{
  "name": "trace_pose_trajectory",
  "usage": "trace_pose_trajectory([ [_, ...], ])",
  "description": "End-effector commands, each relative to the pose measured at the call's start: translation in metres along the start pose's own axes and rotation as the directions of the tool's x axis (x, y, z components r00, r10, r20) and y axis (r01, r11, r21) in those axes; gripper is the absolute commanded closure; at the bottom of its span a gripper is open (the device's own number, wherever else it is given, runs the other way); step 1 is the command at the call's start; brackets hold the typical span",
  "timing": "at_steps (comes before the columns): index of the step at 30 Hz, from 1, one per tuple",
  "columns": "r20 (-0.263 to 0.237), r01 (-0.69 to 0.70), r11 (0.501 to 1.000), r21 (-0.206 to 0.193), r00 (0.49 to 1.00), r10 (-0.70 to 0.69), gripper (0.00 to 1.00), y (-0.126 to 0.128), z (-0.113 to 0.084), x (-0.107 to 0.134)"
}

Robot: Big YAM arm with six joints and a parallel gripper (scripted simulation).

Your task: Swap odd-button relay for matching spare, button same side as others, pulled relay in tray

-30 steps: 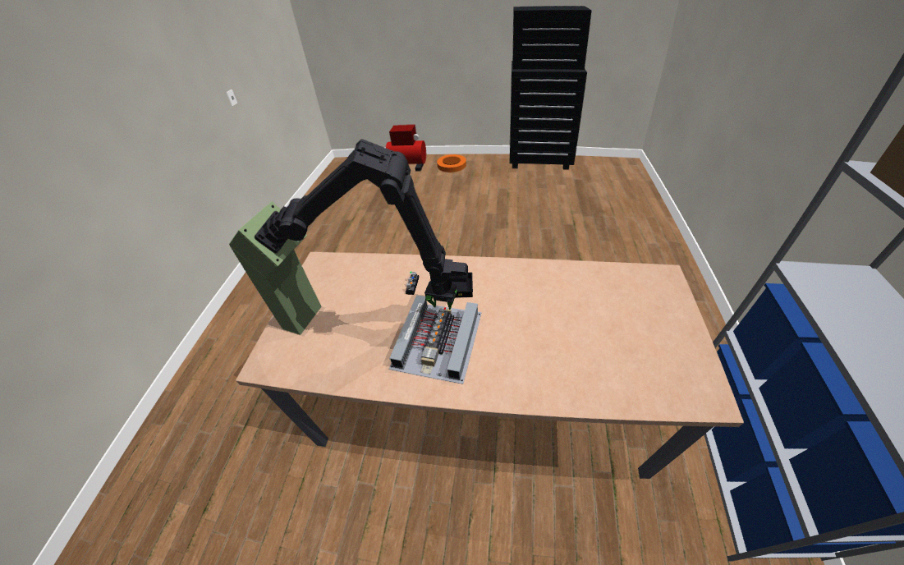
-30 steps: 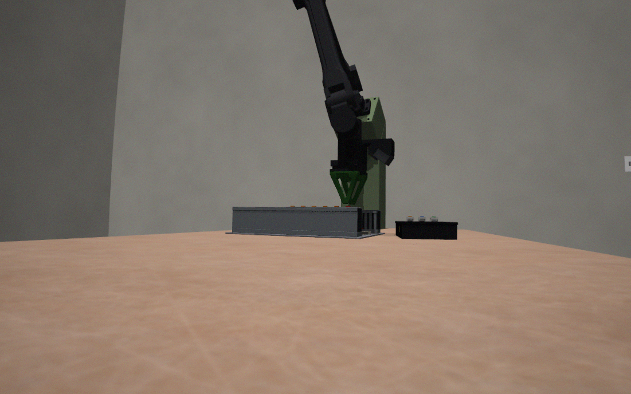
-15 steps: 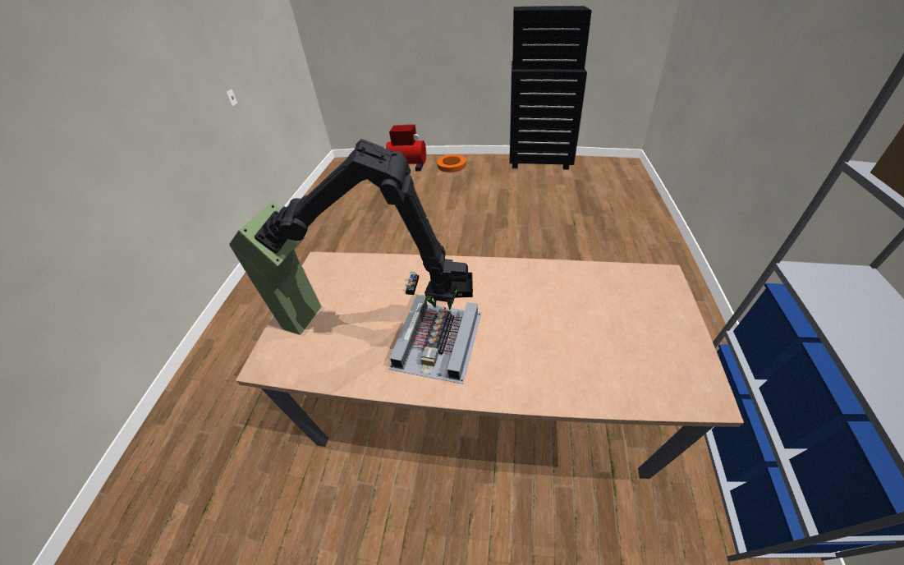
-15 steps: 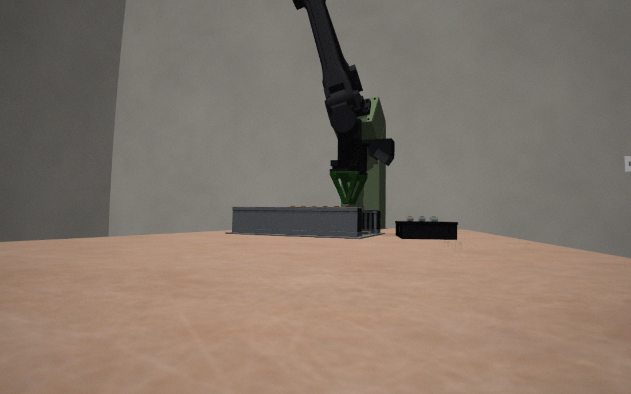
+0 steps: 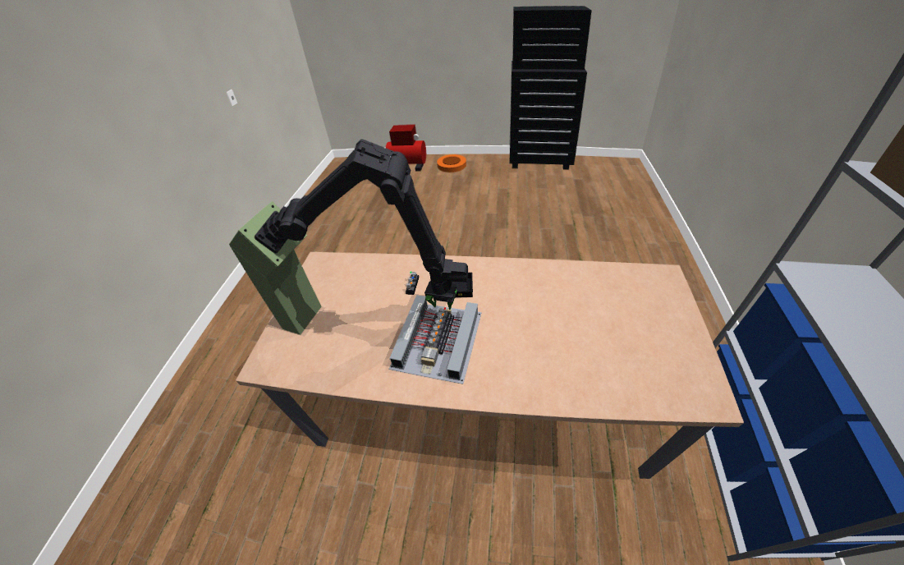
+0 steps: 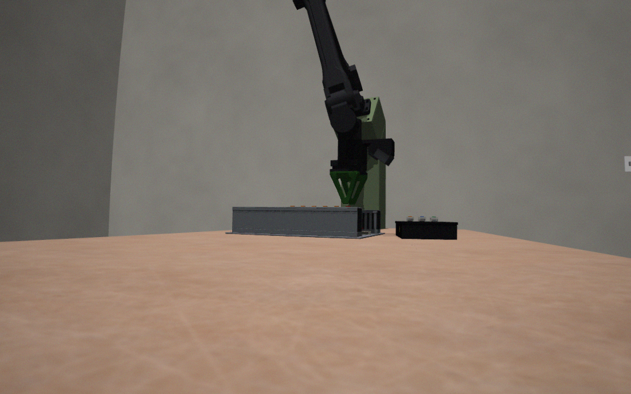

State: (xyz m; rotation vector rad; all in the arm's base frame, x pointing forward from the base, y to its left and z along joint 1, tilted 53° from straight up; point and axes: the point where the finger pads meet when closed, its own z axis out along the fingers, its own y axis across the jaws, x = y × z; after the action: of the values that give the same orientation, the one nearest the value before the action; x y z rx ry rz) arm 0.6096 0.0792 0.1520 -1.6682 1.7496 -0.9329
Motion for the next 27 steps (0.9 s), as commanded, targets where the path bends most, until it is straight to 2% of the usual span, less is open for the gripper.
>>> trace_pose_trajectory([
  [1, 0.02, -0.002, 1.0, 0.029, 1.0, 0.002, 0.41, -0.012, -0.007, -0.011],
  [14, 0.007, -0.001, 1.0, 0.02, 1.0, 0.001, 0.41, -0.009, 0.015, -0.002],
  [19, 0.005, -0.003, 1.0, 0.026, 1.0, 0.002, 0.41, -0.012, 0.016, 0.0],
  [27, 0.002, -0.003, 1.0, 0.019, 1.0, 0.003, 0.41, -0.009, 0.028, 0.001],
])
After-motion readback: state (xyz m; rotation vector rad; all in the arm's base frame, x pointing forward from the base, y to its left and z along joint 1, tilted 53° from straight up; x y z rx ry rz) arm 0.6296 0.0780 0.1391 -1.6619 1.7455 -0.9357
